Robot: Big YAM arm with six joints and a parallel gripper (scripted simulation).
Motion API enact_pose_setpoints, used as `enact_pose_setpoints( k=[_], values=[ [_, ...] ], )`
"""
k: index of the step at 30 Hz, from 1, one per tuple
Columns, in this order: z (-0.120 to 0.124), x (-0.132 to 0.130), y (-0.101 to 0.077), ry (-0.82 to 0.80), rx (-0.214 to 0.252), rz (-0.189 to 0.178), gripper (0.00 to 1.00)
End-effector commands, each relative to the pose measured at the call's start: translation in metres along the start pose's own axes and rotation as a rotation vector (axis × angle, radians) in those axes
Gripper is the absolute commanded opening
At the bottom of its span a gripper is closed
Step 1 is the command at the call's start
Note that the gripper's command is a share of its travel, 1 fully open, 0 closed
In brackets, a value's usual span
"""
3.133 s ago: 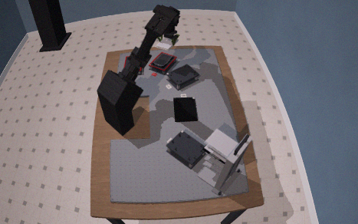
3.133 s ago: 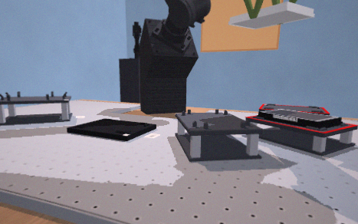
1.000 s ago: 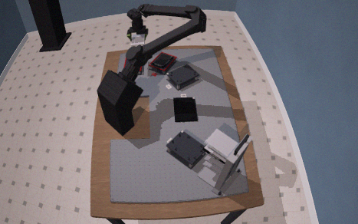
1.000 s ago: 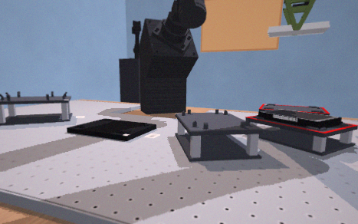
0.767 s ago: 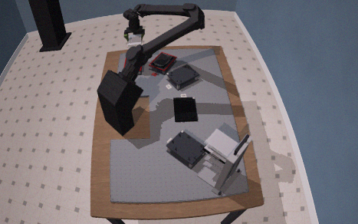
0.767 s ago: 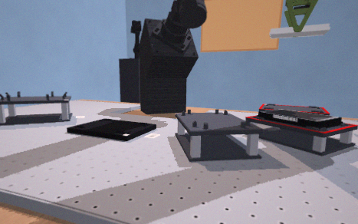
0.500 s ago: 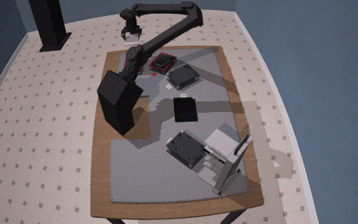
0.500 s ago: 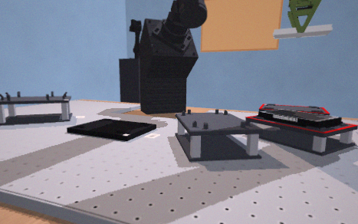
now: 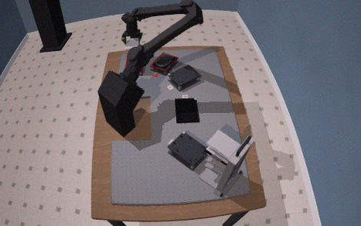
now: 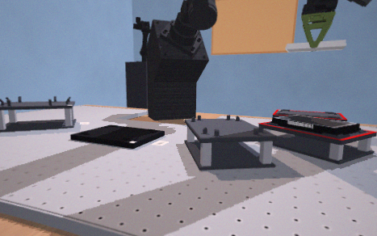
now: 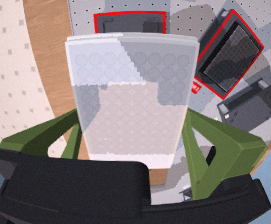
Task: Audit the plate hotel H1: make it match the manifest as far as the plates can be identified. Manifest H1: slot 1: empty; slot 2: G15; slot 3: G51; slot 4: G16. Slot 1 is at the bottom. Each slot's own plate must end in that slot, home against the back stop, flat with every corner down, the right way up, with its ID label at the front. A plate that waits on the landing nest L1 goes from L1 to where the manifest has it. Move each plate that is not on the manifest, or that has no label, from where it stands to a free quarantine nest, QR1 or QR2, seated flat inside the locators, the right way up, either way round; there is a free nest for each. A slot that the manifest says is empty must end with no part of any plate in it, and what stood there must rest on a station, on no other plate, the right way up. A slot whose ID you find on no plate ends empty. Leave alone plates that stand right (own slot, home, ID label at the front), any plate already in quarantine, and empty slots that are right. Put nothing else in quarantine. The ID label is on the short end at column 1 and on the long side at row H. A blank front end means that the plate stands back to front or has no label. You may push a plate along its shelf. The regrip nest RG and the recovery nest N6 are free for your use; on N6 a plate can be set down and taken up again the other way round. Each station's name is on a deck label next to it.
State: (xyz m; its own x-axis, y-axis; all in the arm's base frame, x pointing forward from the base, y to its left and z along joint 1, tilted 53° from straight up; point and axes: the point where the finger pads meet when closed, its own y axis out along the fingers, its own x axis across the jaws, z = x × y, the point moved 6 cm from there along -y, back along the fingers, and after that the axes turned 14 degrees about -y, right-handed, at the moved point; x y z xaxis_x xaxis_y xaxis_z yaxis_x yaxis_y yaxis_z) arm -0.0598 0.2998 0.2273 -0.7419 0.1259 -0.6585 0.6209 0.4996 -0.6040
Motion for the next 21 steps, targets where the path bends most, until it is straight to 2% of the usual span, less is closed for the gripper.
enact_pose_setpoints(
  k=[1, 8, 10, 11, 13, 21],
  values=[
    [-0.002, 0.001, 0.009, -0.03, -0.002, 0.001, 0.86],
    [-0.003, 0.001, 0.027, -0.03, -0.002, 0.001, 0.86],
    [-0.003, 0.001, 0.027, -0.03, -0.002, 0.001, 0.86],
    [-0.011, -0.004, 0.022, -0.008, -0.028, -0.004, 0.86],
    [-0.003, 0.001, 0.036, -0.03, -0.002, 0.001, 0.86],
    [-0.002, 0.001, 0.057, -0.031, -0.002, 0.001, 0.86]
  ],
)
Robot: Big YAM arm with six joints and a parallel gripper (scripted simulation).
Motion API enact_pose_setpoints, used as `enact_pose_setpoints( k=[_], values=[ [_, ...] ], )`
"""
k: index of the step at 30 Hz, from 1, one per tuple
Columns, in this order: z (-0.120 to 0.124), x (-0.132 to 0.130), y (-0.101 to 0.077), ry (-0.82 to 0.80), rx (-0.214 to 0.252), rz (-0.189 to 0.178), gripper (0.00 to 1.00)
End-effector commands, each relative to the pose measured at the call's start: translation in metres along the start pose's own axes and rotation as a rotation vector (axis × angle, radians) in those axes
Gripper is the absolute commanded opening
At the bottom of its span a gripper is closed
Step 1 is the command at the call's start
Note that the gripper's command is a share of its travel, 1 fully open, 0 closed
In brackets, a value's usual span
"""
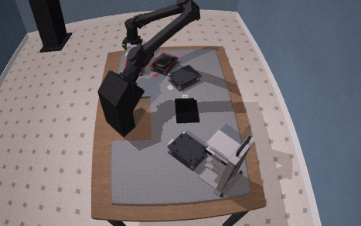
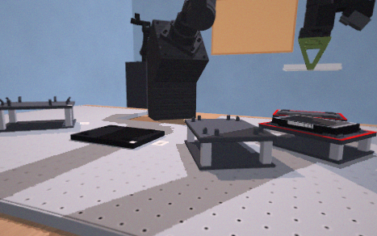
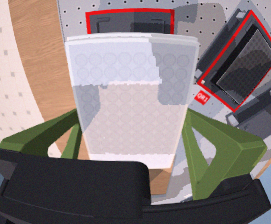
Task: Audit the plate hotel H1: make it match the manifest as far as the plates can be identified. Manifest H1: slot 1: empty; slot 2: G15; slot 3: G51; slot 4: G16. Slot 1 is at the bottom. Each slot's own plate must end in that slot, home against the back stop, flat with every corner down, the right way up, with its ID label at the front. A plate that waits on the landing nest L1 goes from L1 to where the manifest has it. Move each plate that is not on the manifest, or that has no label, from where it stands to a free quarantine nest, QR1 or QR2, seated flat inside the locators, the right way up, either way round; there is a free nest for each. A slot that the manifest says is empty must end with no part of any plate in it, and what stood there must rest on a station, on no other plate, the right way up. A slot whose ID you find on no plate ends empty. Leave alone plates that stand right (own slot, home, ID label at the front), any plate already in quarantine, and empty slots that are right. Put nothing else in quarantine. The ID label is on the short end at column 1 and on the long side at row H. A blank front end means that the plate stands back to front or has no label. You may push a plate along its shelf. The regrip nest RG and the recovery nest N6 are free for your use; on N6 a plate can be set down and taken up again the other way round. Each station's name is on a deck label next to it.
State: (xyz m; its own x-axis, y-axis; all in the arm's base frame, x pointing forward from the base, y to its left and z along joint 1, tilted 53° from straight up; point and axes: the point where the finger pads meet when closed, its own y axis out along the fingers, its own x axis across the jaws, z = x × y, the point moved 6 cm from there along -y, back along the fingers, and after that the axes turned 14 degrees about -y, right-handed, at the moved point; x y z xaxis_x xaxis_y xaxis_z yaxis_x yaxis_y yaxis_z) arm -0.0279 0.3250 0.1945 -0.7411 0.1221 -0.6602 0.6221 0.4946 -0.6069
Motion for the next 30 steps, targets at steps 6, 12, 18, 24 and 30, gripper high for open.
enact_pose_setpoints(
  k=[6, 12, 18, 24, 30],
  values=[
    [-0.004, 0.0, 0.016, -0.027, -0.008, 0.001, 0.86],
    [-0.003, -0.001, 0.032, -0.027, -0.008, 0.001, 0.86],
    [-0.007, -0.002, 0.047, -0.022, -0.013, 0.002, 0.86],
    [-0.011, -0.002, 0.042, -0.013, -0.029, -0.001, 0.86],
    [-0.011, -0.002, 0.042, -0.013, -0.029, -0.001, 0.86]
  ],
)
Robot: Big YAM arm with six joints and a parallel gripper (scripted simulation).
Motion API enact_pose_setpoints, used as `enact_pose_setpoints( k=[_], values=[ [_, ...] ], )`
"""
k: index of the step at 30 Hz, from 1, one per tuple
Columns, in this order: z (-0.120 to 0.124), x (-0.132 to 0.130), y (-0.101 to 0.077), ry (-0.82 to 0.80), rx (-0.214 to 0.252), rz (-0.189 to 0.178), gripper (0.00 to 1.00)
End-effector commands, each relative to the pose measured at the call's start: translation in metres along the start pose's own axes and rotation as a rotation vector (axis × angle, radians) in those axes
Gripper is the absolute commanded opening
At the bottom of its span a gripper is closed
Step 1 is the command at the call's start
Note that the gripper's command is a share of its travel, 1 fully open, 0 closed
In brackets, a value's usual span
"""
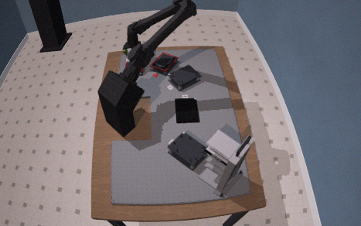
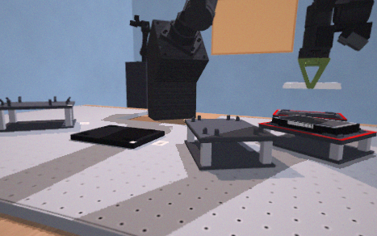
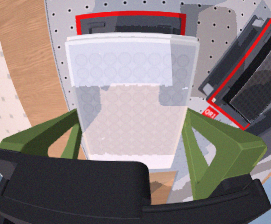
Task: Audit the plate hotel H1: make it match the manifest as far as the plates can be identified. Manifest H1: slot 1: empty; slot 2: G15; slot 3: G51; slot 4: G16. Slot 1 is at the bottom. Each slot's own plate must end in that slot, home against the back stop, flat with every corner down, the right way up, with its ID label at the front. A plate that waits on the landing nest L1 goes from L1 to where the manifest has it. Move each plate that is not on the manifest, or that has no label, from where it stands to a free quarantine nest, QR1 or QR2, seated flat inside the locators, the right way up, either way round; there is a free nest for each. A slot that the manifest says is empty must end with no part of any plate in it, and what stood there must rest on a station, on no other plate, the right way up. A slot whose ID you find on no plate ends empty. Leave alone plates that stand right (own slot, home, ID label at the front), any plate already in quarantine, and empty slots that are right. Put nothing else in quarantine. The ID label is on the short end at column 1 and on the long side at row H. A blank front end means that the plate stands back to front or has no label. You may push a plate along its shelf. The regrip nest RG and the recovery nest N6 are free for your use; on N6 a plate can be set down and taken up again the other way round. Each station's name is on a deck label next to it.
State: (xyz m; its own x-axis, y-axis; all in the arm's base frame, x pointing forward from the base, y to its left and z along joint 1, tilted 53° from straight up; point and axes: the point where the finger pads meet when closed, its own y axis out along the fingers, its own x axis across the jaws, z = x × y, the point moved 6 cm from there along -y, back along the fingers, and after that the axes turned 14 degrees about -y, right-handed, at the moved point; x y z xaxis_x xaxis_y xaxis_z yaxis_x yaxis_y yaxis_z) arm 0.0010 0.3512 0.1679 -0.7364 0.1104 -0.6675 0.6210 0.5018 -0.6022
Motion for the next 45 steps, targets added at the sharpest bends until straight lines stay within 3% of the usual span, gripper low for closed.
enact_pose_setpoints(
  k=[1, 18, 23, 28, 32, 45],
  values=[
    [-0.007, -0.002, -0.005, 0.001, -0.021, -0.002, 0.86],
    [-0.002, -0.001, -0.006, -0.005, -0.03, -0.004, 0.86],
    [-0.004, -0.002, 0.006, -0.004, -0.008, 0.002, 0.86],
    [-0.004, -0.004, 0.002, 0.0, -0.021, 0.001, 0.86],
    [0.001, 0.0, 0.011, -0.013, -0.002, 0.001, 0.86],
    [0.002, -0.003, 0.016, -0.008, -0.004, 0.003, 0.86]
  ],
)
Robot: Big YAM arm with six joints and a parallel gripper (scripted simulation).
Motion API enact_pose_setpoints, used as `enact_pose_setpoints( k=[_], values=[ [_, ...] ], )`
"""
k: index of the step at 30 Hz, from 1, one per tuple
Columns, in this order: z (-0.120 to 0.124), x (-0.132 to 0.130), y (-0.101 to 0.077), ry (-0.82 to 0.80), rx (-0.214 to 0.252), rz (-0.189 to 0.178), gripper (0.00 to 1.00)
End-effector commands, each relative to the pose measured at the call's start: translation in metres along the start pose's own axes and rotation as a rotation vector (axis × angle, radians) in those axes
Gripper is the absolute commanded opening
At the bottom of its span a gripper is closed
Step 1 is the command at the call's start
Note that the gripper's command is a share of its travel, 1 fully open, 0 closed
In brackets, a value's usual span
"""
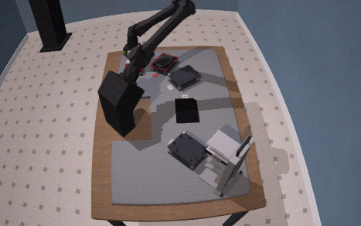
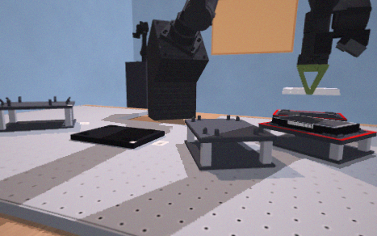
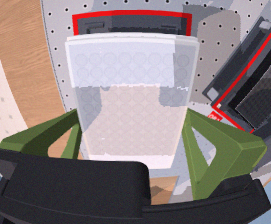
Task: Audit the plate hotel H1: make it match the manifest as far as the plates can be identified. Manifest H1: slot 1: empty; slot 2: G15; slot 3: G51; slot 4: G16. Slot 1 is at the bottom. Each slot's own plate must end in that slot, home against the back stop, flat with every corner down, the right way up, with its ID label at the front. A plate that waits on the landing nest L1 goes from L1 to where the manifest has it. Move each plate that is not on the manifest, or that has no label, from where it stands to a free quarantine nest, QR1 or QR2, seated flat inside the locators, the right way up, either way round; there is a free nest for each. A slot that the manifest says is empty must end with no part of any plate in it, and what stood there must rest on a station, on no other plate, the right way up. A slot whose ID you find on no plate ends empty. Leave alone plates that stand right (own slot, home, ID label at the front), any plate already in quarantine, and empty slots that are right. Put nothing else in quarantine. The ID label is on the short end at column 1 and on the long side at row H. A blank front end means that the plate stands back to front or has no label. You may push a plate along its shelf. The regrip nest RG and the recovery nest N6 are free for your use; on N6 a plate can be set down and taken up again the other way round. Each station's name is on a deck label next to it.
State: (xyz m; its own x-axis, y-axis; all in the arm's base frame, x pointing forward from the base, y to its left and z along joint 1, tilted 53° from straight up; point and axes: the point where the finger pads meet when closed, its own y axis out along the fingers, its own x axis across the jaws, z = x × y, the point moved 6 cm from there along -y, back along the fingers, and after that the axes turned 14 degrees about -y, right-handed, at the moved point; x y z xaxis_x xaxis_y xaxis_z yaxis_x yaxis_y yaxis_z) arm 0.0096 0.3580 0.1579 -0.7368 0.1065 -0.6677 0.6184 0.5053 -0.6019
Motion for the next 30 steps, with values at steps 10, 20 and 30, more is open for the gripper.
enact_pose_setpoints(
  k=[10, 20, 30],
  values=[
    [0.0, -0.001, 0.01, -0.008, 0.0, 0.003, 0.86],
    [-0.002, -0.003, 0.015, -0.001, -0.004, 0.005, 0.86],
    [-0.002, 0.001, 0.02, -0.011, -0.006, 0.0, 0.86]
  ],
)
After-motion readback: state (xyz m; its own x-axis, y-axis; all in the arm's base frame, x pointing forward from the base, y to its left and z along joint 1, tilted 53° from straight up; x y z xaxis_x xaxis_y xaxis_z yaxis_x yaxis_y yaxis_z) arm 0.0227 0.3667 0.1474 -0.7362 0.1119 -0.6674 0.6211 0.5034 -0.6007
